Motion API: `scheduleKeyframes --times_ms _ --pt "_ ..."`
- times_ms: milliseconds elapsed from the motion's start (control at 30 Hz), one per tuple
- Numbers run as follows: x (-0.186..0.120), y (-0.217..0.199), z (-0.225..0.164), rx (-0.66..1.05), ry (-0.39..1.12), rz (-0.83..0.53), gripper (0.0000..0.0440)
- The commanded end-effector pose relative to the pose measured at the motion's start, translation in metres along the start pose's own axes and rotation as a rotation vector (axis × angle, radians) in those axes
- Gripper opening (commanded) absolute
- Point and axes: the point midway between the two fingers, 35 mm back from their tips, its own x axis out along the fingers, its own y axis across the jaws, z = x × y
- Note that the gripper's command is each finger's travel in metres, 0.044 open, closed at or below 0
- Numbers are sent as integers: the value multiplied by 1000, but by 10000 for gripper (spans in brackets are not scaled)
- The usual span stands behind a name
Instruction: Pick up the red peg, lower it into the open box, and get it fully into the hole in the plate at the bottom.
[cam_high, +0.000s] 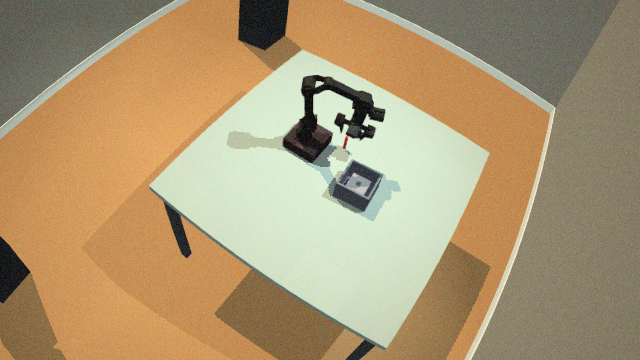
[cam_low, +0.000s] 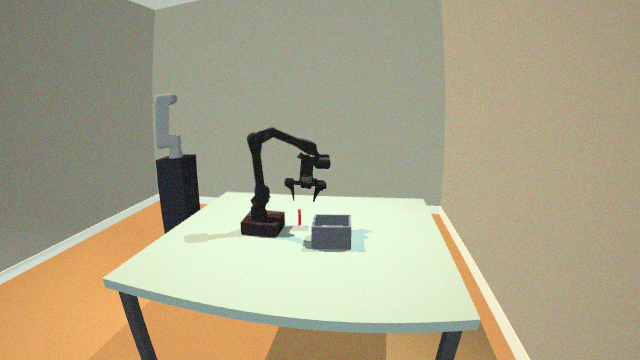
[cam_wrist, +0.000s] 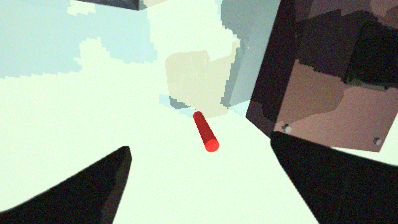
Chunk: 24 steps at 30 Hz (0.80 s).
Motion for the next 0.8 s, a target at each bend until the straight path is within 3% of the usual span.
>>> scheduleKeyframes --times_ms 0,533,633,767 --pt "15 -1 -2 -7 -12 -13 440" --pt "85 5 -19 -73 -26 62 433" --pt "93 2 -21 -83 -27 58 397" --pt "101 -3 -23 -90 -18 41 310"
